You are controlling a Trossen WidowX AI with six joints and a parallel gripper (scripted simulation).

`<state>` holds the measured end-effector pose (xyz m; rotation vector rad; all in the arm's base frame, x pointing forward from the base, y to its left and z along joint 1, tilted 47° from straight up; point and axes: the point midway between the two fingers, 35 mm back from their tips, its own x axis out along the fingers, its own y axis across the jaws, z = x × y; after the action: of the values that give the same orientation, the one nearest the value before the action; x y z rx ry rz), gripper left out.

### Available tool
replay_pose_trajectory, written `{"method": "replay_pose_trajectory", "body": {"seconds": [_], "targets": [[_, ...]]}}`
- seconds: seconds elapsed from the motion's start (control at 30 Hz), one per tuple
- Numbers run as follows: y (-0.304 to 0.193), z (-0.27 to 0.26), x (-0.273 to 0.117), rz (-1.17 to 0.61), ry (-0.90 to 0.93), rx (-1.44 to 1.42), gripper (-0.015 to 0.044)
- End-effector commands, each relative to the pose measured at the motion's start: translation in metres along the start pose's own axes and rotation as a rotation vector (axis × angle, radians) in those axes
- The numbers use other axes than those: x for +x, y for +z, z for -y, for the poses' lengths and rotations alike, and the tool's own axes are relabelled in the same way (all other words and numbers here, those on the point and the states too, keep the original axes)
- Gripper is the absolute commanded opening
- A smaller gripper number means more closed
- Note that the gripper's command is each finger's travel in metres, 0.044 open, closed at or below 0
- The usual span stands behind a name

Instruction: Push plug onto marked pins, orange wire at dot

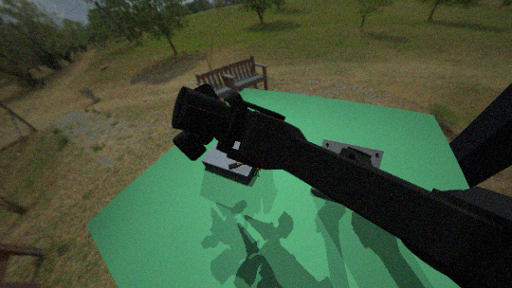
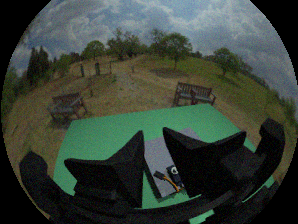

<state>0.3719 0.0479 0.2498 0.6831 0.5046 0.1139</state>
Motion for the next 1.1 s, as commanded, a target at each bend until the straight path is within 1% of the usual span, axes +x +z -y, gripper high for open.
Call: {"method": "replay_pose_trajectory", "body": {"seconds": [0.0, 0.53, 1.07], "targets": [[-0.008, 0.002, 0.01, -0.068, -0.013, 0.091, 0.0115], [-0.044, 0.01, 0.042, -0.325, -0.126, 0.496, 0.0115], [-0.082, 0.017, 0.065, -0.542, -0.327, 0.911, 0.0115]]}}
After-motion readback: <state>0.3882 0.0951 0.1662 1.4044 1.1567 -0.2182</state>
